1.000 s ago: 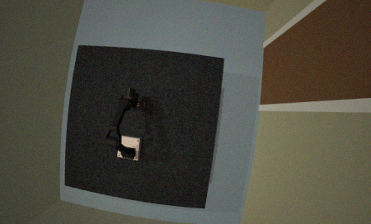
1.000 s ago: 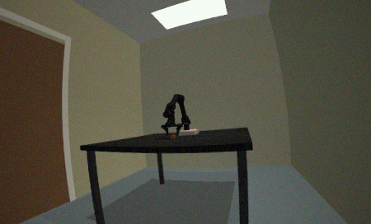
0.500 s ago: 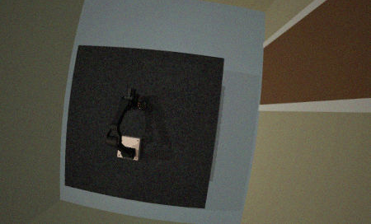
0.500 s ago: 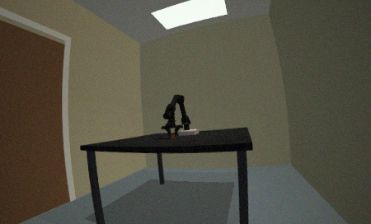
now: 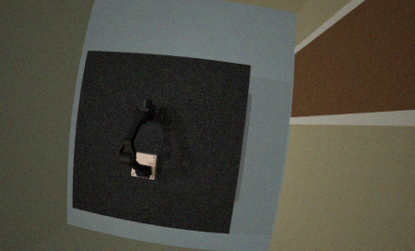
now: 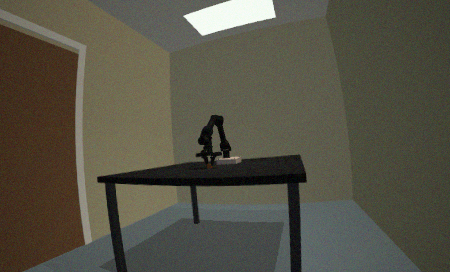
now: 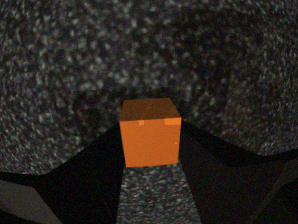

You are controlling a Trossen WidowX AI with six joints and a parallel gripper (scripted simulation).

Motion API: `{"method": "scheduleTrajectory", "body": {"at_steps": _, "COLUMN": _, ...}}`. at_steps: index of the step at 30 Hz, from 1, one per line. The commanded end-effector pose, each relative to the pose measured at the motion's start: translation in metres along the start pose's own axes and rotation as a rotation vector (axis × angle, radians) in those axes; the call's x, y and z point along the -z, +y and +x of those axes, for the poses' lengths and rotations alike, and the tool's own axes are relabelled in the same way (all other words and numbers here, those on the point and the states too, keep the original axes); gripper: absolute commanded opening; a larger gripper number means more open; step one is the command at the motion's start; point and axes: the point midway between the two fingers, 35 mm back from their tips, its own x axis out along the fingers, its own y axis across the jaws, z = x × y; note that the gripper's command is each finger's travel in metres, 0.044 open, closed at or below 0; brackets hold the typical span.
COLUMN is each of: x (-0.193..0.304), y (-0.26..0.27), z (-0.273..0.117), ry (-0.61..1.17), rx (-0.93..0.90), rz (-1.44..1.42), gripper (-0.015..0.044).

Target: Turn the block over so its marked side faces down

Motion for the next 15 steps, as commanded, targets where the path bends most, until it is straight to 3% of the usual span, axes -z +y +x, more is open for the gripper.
{"method": "scheduleTrajectory", "body": {"at_steps": 1, "x": 0.001, "y": 0.0, "z": 0.001, "ry": 0.002, "rx": -0.003, "rz": 0.004, "gripper": 0.0051}}
{"method": "scheduleTrajectory", "body": {"at_steps": 4, "x": 0.0, "y": 0.0, "z": -0.004, "ry": 0.002, "rx": -0.003, "rz": 0.004, "gripper": 0.0}}
{"method": "scheduleTrajectory", "body": {"at_steps": 8, "x": 0.0, "y": 0.0, "z": -0.028, "ry": 0.002, "rx": -0.003, "rz": 0.004, "gripper": 0.0}}
{"method": "scheduleTrajectory", "body": {"at_steps": 15, "x": 0.0, "y": 0.0, "z": -0.028, "ry": -0.02, "rx": -0.003, "rz": 0.004, "gripper": 0.0}}
